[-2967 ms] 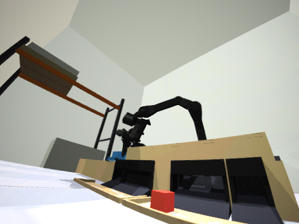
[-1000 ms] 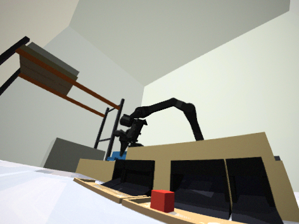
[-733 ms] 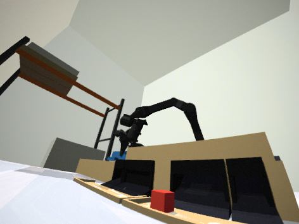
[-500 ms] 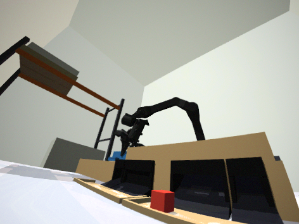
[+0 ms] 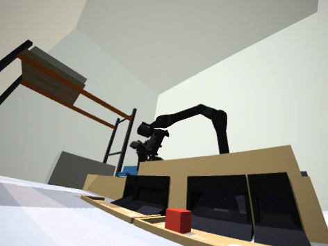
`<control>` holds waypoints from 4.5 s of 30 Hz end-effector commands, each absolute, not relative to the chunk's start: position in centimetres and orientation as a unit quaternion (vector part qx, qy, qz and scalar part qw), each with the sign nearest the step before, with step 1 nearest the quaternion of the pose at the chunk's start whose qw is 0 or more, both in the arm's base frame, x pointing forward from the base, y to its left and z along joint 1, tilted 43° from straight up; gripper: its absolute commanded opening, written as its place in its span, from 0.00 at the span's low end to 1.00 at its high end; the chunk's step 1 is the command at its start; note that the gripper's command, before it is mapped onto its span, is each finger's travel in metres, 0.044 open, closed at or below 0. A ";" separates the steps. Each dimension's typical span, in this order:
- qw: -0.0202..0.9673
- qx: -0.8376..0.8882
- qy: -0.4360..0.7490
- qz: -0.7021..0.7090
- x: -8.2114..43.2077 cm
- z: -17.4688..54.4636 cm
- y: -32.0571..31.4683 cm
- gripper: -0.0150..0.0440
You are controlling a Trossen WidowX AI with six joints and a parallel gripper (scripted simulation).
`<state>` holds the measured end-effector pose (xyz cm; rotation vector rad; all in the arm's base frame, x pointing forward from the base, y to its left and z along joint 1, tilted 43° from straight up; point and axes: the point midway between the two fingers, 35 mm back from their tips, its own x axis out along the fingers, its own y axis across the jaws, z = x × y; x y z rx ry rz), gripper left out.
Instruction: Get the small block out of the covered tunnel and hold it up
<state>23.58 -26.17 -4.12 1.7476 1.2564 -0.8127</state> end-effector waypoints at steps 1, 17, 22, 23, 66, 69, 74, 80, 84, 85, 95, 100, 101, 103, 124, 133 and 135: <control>0.405 0.695 0.498 -0.323 23.6 -4.2 -26.2 0.43; 0.404 0.701 0.500 -0.307 23.1 -1.8 -28.6 1.00; 0.389 0.705 0.507 -0.307 23.2 -4.1 -31.1 1.00; 0.388 0.706 0.507 -0.307 23.2 -4.2 -31.2 1.00; 0.390 0.703 0.509 -0.307 23.6 -6.7 -29.1 0.38; 0.390 0.703 0.509 -0.307 23.6 -6.7 -29.1 0.31; 0.390 0.703 0.509 -0.307 23.7 -6.5 -28.9 0.25; 0.389 0.704 0.508 -0.307 23.8 -5.4 -27.6 0.25; 0.389 0.705 0.508 -0.307 23.9 -4.6 -26.6 0.25; 0.389 0.705 0.508 -0.307 23.9 -4.4 -26.3 0.25; 0.387 0.706 0.508 -0.306 23.9 -2.6 -23.6 0.25; 0.409 0.692 0.498 -0.324 23.7 -4.0 -26.2 0.43; 0.409 0.692 0.498 -0.324 23.7 -4.0 -26.2 0.48; 0.409 0.693 0.499 -0.323 23.7 -3.9 -26.2 0.57; 0.544 0.598 0.524 -0.268 27.7 0.4 -28.4 1.00; 0.653 0.511 0.535 -0.161 34.2 5.9 -23.1 1.00; 0.667 0.483 0.556 -0.114 35.1 6.6 -20.8 1.00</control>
